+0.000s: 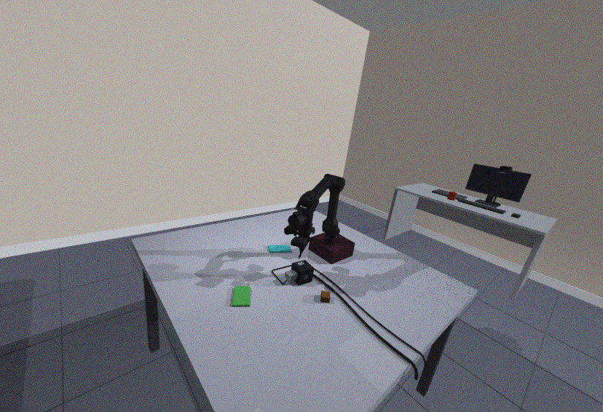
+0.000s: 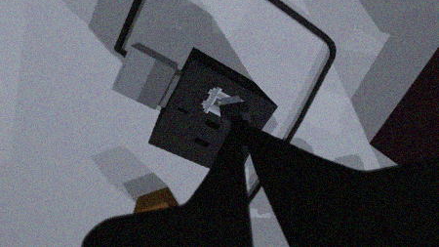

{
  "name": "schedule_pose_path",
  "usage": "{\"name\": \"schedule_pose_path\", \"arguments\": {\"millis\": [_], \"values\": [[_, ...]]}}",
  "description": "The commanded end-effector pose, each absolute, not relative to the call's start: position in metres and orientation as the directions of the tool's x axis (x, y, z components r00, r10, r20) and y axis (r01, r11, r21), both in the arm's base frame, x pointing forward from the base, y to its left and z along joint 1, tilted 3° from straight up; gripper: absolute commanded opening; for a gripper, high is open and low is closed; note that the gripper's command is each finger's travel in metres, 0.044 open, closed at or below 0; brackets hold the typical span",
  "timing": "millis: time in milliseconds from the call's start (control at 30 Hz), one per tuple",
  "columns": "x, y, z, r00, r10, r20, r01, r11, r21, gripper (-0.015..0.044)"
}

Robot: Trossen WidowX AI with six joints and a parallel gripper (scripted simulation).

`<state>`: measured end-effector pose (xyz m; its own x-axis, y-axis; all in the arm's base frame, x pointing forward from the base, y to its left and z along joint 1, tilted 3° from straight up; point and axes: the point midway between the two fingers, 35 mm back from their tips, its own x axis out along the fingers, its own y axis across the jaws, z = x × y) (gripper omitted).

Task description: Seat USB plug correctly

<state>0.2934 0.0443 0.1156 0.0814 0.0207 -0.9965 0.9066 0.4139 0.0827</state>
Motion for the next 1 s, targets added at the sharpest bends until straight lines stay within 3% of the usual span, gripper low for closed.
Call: {"name": "schedule_pose_path", "arguments": {"millis": [0,667,967], "values": [[0.2932,0.0442,0.1153,0.081,0.020,-0.997,0.938,0.337,0.083,0.0000],[0.2932,0.0442,0.1153,0.080,0.020,-0.997,0.982,-0.175,0.076,0.0000],[0.2932,0.0442,0.1153,0.080,0.020,-0.997,0.978,-0.194,0.075,0.0000]]}}
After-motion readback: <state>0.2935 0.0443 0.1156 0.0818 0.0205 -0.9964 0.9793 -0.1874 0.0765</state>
